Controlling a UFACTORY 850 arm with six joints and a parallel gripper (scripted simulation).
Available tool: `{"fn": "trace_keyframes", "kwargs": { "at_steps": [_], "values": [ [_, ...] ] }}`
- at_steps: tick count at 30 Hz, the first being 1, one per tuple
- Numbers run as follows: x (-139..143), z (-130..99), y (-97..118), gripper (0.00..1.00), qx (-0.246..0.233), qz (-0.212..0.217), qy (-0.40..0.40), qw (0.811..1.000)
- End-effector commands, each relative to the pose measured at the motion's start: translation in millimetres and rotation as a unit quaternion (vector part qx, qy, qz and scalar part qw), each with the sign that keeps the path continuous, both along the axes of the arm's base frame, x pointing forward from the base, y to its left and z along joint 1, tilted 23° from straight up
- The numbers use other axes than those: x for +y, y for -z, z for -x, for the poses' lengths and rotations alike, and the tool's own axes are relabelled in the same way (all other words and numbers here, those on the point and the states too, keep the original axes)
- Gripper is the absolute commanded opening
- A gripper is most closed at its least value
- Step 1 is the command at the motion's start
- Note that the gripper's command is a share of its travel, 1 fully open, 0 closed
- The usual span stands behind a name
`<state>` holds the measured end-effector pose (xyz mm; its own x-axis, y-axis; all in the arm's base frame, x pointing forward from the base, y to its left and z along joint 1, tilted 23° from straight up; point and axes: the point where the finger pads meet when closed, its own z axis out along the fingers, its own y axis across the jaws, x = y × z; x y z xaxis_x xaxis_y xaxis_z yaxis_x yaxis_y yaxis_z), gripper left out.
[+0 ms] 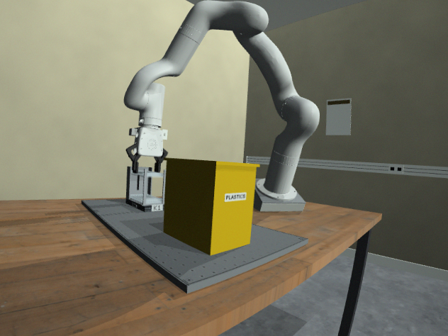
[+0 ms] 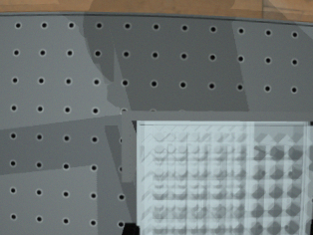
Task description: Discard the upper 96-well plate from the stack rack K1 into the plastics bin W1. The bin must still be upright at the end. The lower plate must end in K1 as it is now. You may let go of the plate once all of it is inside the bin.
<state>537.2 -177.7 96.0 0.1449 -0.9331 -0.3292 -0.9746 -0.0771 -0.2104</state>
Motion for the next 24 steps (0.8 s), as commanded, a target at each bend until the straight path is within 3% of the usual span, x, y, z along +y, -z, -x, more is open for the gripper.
{"fn": "trace_keyframes", "kwargs": {
  "at_steps": [1,24],
  "values": [
    [-2.4,0.2,-5.6,0.0,-0.001,0.0,0.0,1.0],
    [-13.6,5.6,-34.8,0.0,-0.001,0.0,0.0,1.0]
  ]
}}
